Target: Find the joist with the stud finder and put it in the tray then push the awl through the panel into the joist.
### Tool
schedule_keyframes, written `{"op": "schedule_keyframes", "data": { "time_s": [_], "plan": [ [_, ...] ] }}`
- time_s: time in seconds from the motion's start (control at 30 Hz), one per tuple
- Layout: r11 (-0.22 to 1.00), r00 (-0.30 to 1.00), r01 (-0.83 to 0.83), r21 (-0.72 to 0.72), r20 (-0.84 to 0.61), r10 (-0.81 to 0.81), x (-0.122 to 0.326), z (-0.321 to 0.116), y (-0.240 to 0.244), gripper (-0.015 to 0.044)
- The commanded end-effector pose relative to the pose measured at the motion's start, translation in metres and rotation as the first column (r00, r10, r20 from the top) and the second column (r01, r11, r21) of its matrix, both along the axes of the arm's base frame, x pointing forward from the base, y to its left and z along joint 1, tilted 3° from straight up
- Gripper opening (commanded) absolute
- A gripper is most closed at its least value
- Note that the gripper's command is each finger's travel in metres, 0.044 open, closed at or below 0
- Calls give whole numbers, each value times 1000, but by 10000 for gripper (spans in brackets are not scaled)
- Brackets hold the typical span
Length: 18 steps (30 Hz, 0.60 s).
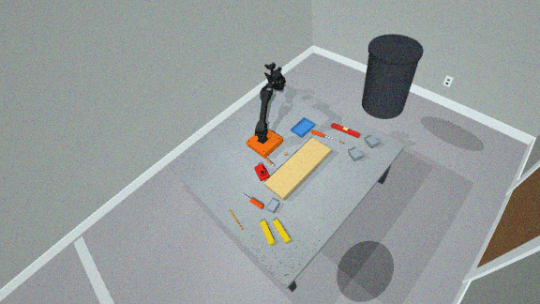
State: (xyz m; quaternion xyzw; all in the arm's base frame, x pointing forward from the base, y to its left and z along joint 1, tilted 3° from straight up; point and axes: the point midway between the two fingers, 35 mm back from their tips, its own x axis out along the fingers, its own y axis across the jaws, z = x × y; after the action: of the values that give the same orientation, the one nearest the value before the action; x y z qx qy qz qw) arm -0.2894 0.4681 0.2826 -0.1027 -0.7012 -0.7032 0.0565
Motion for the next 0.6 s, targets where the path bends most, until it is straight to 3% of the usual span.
{"op": "schedule_keyframes", "data": {
  "time_s": [0.0, 0.17, 0.57],
  "plan": [
    [1000, 1000, 4, 1, 0, -4, 1, 0, 1, 426],
    [991, 991, 131, 34, 6, -131, 41, 2, 24, 440],
    [785, 784, 604, 137, 76, -616, 232, -6, 82, 440]
  ]
}}
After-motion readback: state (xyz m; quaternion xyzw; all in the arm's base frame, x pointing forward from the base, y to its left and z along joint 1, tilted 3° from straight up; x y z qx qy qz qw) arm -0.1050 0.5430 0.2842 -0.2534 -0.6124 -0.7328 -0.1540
